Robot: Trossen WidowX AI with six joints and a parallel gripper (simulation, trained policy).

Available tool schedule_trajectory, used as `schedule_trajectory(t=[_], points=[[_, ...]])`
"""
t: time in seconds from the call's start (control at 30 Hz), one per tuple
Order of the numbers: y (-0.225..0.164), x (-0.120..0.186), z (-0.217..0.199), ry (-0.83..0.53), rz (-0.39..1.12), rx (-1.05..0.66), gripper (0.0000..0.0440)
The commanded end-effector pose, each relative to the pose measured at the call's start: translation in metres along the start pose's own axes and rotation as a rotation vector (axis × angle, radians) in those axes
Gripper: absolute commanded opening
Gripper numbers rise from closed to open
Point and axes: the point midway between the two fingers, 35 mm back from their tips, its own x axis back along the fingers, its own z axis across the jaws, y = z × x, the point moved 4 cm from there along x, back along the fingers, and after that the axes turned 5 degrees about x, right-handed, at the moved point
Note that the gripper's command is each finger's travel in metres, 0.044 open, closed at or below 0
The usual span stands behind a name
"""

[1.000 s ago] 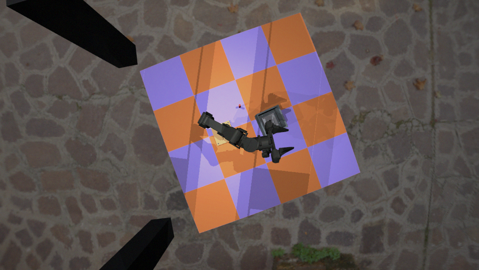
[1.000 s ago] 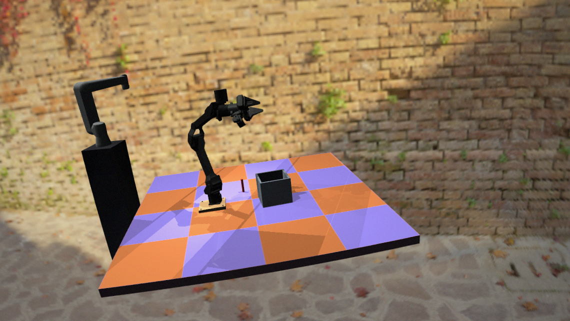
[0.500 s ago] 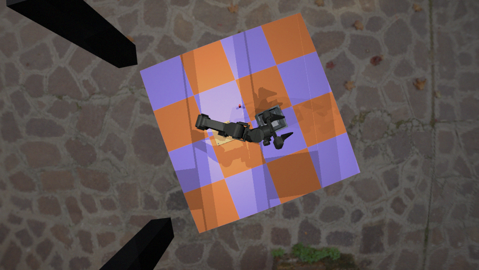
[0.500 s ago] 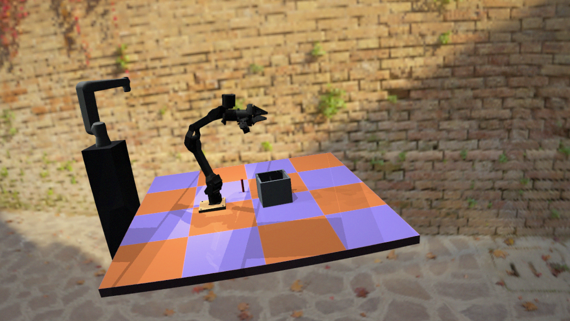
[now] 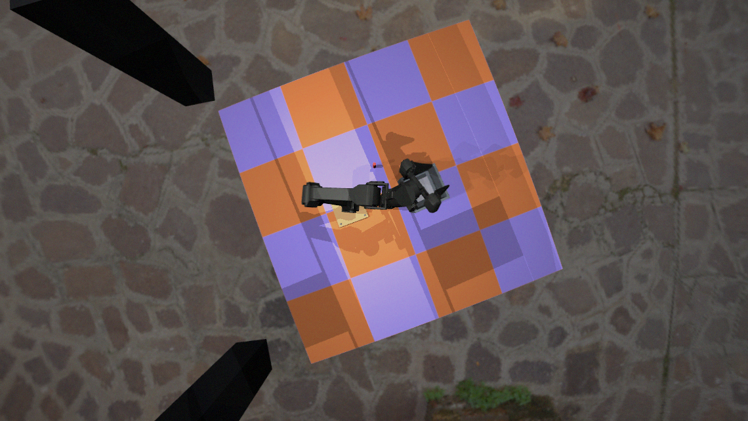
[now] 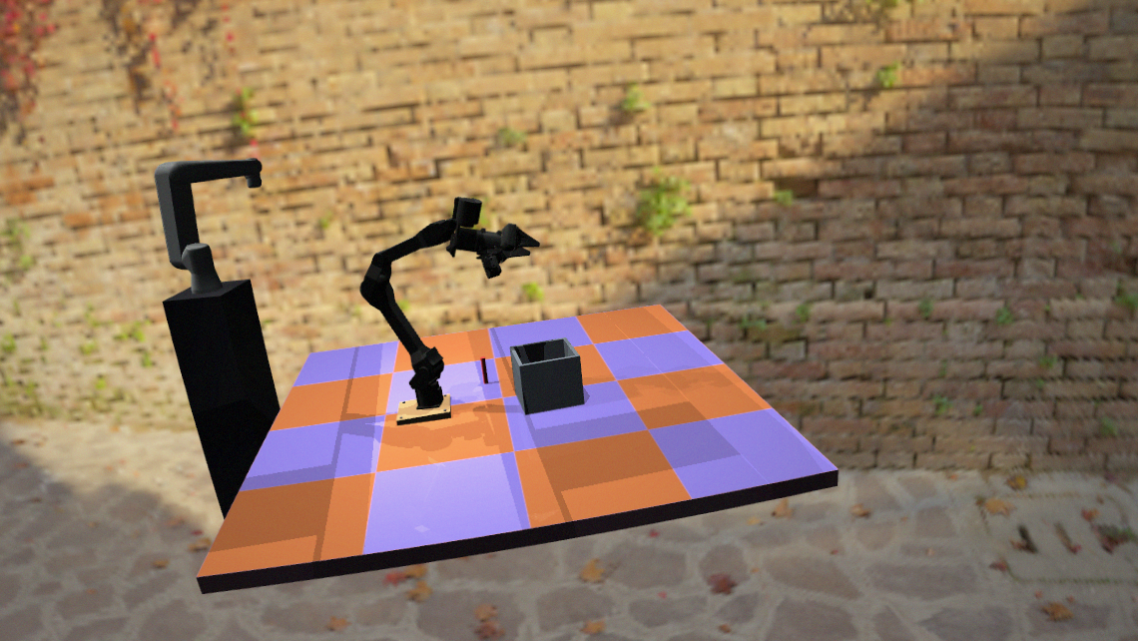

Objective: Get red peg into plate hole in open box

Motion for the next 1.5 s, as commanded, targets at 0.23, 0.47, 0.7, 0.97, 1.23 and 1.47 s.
schedule_trajectory(t=[0.23,0.47,0.7,0.97,1.23,1.47], points=[[0.012,-0.009,-0.053,-0.176,-0.044,0.043,0.044],[0.021,-0.013,-0.087,-0.302,-0.078,0.086,0.0439],[0.033,-0.014,-0.122,-0.439,-0.118,0.145,0.0438],[0.05,-0.013,-0.161,-0.603,-0.175,0.233,0.0436],[0.07,-0.007,-0.198,-0.773,-0.249,0.342,0.0433],[0.089,-0.001,-0.225,-0.917,-0.324,0.448,0.0431]])
